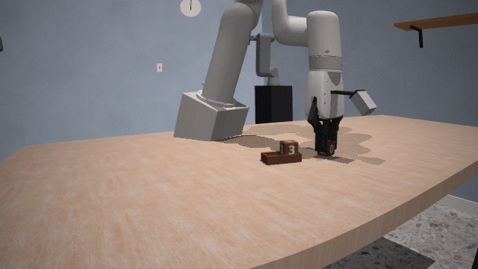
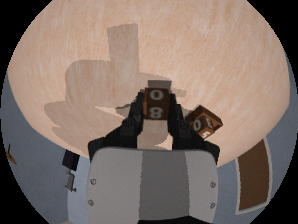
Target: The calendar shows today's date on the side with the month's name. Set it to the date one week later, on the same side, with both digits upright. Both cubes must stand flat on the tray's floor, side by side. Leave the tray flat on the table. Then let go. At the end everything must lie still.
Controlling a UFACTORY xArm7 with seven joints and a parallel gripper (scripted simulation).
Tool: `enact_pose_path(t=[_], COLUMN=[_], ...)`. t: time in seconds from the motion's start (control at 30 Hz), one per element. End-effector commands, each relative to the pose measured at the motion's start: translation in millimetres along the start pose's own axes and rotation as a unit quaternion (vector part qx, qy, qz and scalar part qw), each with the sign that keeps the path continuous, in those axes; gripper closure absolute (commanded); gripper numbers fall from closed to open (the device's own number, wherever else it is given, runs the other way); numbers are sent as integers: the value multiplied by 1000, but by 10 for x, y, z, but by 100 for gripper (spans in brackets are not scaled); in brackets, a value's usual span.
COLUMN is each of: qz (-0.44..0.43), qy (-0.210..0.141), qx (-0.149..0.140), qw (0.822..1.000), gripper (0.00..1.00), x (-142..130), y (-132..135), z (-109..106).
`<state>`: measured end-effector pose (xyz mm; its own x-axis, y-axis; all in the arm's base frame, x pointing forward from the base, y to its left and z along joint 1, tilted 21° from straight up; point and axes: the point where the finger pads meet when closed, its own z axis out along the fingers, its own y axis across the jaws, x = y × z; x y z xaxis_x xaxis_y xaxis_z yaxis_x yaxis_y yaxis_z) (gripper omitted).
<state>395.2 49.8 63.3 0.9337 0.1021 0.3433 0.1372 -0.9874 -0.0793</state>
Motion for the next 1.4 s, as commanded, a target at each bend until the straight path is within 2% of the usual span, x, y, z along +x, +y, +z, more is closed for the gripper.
enact_pose_path(t=[0.0, 1.37], qz=[0, 0], qy=[1, 1], qx=[0, 0], qw=[1000, 1000], gripper=[73, 73], x=[10, 10], y=[0, 0], z=[-1, 34])
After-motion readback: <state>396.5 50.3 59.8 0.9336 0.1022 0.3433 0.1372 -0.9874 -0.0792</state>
